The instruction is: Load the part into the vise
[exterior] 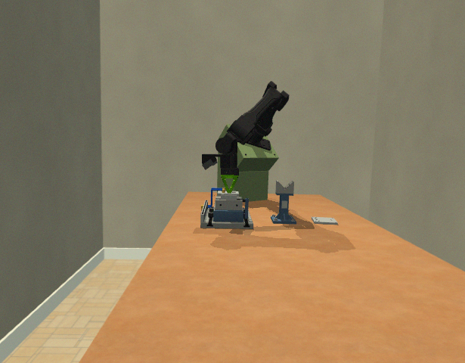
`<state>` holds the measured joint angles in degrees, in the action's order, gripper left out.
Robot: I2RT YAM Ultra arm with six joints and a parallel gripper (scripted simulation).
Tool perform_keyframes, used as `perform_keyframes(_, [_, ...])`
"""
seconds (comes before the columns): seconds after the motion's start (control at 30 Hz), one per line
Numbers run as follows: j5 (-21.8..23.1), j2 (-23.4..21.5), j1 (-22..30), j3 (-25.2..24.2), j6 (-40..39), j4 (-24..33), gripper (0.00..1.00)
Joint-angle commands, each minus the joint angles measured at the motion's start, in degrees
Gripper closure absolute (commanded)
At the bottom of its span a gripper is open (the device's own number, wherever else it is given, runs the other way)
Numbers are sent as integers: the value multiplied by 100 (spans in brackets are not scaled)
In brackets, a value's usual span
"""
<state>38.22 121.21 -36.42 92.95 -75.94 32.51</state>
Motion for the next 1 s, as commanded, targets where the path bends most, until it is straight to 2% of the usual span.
perform_keyframes(0.0, [-92, -1, -137, 60, 37, 6, 100])
perform_keyframes(0.97, [-82, 35, -158, 189, 60, 47, 100])
